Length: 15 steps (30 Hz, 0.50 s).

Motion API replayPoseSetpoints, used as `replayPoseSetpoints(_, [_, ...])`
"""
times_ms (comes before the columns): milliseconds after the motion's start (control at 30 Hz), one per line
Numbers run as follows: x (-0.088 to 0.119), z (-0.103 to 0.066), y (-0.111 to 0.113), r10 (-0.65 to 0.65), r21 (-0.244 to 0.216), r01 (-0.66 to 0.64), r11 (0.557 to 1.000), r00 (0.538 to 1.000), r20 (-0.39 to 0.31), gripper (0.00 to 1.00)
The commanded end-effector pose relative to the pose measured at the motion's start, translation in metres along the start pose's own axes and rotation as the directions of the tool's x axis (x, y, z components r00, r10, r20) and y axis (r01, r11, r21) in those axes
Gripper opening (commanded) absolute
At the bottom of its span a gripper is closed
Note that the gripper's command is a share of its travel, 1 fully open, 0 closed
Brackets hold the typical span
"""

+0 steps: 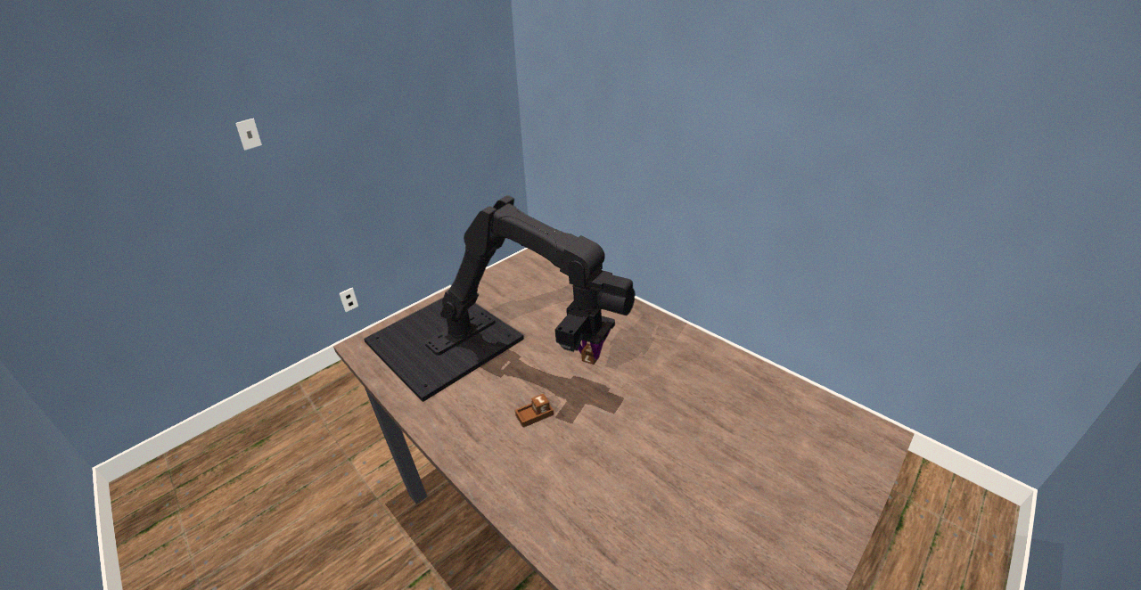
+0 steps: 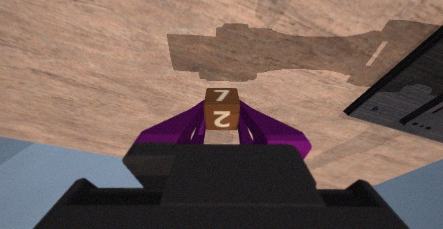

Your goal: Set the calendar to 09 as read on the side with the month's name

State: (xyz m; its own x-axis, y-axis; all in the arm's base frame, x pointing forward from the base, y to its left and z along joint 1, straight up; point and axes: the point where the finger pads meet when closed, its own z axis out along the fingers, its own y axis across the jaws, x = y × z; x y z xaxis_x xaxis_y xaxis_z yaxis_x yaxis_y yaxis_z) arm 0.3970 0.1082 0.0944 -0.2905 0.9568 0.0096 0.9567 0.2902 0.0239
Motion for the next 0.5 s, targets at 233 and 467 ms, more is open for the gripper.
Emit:
replayPoseSetpoints(233, [-0.0019, -0.0121, -0.0063, 0.0, 0.017, 0.0, 1.0, 1.0, 0.011, 0.27])
replayPoseSetpoints(467, [-0.0035, -0.0121, -0.0064, -0.035, 0.017, 0.035, 0.999, 0.999, 0.01, 0.27])
